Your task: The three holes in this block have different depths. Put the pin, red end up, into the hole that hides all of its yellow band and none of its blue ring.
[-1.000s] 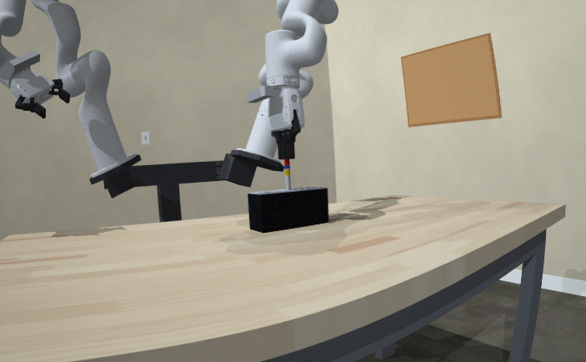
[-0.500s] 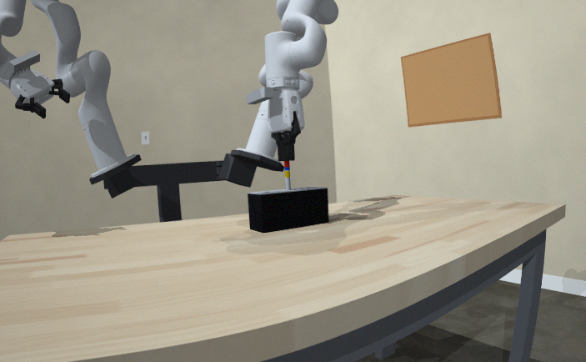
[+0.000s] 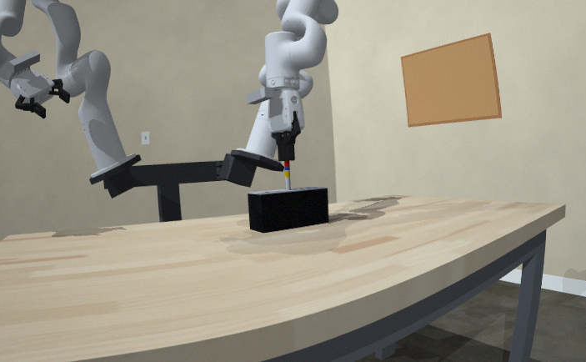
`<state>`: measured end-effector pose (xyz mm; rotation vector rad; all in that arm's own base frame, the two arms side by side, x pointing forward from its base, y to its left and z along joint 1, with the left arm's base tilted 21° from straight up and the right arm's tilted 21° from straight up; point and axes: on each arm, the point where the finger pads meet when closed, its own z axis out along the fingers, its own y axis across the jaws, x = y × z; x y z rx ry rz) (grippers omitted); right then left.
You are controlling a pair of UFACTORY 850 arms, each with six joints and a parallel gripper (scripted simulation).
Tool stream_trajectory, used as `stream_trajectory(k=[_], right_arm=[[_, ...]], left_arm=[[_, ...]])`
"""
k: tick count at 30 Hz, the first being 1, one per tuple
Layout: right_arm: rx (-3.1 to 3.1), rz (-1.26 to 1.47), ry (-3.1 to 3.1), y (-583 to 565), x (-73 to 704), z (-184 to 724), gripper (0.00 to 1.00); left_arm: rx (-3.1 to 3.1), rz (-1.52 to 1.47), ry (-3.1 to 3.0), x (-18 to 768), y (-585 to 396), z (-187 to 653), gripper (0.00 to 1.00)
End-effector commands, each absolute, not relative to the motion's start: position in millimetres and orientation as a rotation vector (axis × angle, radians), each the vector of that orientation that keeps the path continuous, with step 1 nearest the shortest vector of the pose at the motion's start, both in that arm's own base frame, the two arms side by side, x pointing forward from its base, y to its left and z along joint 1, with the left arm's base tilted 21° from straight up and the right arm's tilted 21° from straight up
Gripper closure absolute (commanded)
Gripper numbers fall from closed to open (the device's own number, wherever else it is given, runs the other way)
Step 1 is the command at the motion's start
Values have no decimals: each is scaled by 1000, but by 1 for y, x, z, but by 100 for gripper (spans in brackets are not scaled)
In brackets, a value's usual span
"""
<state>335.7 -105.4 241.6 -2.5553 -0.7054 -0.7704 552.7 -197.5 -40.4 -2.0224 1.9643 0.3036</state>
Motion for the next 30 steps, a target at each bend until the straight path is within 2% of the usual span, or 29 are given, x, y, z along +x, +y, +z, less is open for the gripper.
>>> stream_trajectory(k=[1, 30], right_arm=[[-2555, -772, -707, -106, 336, 242, 0], [-2555, -772, -707, -106, 336, 242, 0]], left_arm=[[-2022, 301, 1964, 553, -198, -39, 100], [-2022, 300, 1964, 555, -196, -43, 100]])
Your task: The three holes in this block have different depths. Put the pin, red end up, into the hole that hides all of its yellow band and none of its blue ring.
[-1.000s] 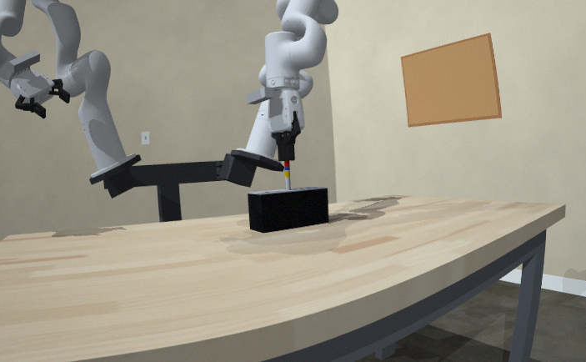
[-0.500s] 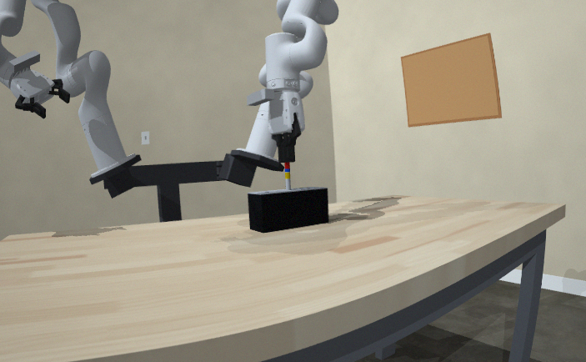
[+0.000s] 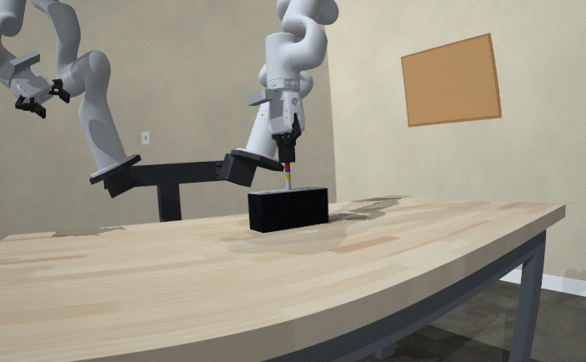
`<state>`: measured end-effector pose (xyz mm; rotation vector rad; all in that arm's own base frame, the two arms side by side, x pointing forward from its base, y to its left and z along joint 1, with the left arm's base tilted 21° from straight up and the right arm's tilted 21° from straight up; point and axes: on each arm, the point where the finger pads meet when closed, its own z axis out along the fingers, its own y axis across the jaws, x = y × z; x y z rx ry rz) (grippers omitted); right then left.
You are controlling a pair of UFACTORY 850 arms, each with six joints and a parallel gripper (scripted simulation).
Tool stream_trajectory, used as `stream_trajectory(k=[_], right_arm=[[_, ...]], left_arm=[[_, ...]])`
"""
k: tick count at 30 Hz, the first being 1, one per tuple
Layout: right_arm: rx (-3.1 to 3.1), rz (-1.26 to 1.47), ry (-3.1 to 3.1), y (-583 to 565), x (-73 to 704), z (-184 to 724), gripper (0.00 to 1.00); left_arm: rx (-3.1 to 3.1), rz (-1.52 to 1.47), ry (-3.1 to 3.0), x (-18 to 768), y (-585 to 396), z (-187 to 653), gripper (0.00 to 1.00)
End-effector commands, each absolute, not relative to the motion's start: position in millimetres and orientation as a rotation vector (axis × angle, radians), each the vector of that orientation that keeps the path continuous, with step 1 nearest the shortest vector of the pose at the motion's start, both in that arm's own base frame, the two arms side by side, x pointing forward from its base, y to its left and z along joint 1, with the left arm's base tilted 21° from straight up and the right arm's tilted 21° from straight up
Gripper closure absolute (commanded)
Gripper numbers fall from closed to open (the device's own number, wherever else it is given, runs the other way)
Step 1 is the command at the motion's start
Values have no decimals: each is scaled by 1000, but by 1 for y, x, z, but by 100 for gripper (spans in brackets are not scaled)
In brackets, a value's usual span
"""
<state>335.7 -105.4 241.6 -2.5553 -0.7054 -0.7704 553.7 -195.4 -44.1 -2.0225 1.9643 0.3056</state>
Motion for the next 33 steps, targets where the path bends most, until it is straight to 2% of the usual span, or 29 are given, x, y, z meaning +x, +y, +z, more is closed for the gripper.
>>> stream_trajectory(k=[1, 33], right_arm=[[-2555, -772, -707, -106, 336, 242, 0], [-2555, -772, -707, -106, 336, 242, 0]], left_arm=[[-2022, 300, 1964, 555, -196, -43, 100], [-2022, 301, 1964, 554, -195, -47, 100]])
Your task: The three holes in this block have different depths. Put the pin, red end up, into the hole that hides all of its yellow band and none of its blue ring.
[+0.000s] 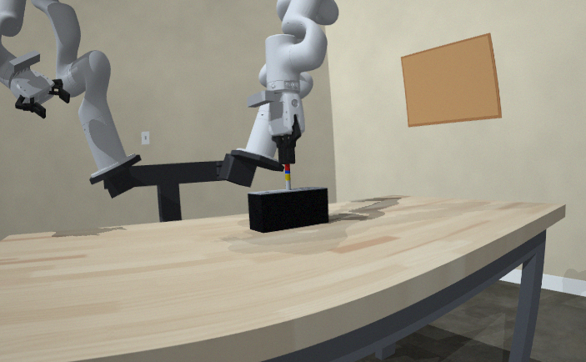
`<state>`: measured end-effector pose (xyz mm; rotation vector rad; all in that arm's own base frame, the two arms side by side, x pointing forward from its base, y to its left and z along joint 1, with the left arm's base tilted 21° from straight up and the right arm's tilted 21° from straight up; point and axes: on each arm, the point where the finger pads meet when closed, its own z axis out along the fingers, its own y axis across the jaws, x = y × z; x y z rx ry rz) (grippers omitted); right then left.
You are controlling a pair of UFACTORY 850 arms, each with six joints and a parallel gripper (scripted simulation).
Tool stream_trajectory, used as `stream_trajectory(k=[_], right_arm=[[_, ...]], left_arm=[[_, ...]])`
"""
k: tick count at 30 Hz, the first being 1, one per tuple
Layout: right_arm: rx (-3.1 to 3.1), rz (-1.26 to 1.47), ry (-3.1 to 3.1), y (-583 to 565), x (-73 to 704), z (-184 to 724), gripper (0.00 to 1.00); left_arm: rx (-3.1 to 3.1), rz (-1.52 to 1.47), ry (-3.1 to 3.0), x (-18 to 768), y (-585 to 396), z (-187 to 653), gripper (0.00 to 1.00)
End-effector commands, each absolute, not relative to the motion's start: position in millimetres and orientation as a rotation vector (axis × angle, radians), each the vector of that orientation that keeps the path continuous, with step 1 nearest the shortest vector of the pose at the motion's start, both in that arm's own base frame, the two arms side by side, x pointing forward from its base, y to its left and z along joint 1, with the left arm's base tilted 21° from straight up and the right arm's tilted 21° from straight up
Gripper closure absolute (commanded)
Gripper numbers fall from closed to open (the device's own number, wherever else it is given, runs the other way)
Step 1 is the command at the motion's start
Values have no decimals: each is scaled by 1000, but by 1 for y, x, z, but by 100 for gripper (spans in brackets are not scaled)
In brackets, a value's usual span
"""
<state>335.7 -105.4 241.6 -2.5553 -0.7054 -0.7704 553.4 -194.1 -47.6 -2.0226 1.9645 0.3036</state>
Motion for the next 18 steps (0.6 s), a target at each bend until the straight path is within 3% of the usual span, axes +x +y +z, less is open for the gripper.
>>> stream_trajectory(k=[1, 18], right_arm=[[-2555, -772, -707, -106, 336, 242, 0], [-2555, -772, -707, -106, 336, 242, 0]], left_arm=[[-2022, 301, 1964, 554, -195, -47, 100], [-2022, 301, 1964, 555, -194, -51, 100]])
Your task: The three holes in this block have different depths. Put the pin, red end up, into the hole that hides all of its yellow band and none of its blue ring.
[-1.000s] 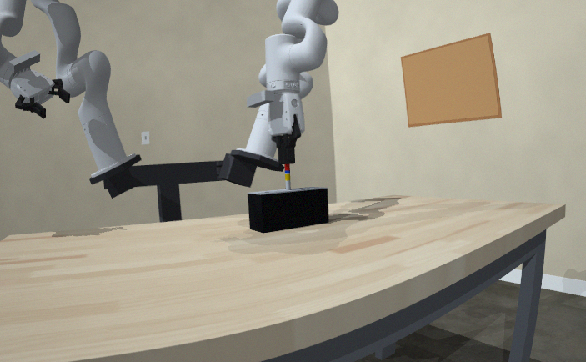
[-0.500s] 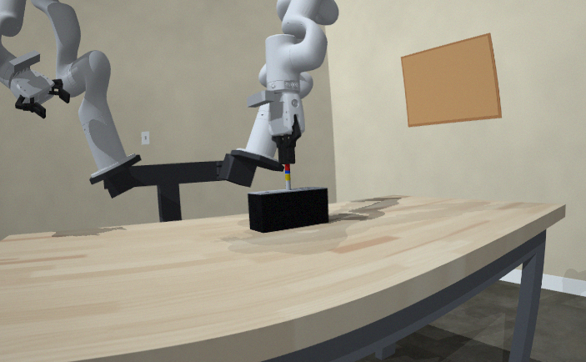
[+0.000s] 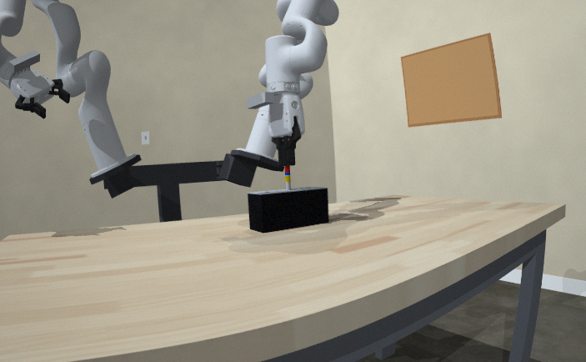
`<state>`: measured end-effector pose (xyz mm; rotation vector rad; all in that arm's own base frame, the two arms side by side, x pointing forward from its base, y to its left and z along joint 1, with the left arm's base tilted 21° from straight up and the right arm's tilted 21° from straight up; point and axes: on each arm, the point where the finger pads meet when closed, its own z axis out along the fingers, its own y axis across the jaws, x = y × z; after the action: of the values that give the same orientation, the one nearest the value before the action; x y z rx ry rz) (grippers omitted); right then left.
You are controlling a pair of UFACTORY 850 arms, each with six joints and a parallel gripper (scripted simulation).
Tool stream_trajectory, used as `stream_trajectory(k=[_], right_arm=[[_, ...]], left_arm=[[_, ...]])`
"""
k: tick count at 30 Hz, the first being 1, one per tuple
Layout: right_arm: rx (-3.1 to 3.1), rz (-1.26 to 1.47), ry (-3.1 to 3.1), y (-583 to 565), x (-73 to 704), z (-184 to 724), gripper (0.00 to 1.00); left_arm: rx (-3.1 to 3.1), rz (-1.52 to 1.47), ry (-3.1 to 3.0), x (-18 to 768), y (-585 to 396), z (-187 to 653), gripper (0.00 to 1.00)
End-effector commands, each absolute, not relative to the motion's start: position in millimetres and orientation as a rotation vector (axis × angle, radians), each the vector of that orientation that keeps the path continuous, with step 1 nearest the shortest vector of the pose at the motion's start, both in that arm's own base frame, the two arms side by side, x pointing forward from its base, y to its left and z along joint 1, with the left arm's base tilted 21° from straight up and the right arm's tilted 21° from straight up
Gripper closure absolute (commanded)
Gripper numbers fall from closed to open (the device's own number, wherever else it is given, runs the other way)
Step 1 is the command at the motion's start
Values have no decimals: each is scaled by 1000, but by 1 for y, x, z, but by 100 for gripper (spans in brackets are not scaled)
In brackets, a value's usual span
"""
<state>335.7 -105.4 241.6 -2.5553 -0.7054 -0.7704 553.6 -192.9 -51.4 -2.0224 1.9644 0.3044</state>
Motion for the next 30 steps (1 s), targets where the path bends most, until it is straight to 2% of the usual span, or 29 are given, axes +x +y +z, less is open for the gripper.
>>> stream_trajectory(k=[1, 30], right_arm=[[-2555, -772, -707, -106, 336, 242, 0], [-2555, -772, -707, -106, 336, 242, 0]], left_arm=[[-2022, 301, 1964, 555, -194, -51, 100], [-2022, 301, 1964, 555, -192, -54, 100]])
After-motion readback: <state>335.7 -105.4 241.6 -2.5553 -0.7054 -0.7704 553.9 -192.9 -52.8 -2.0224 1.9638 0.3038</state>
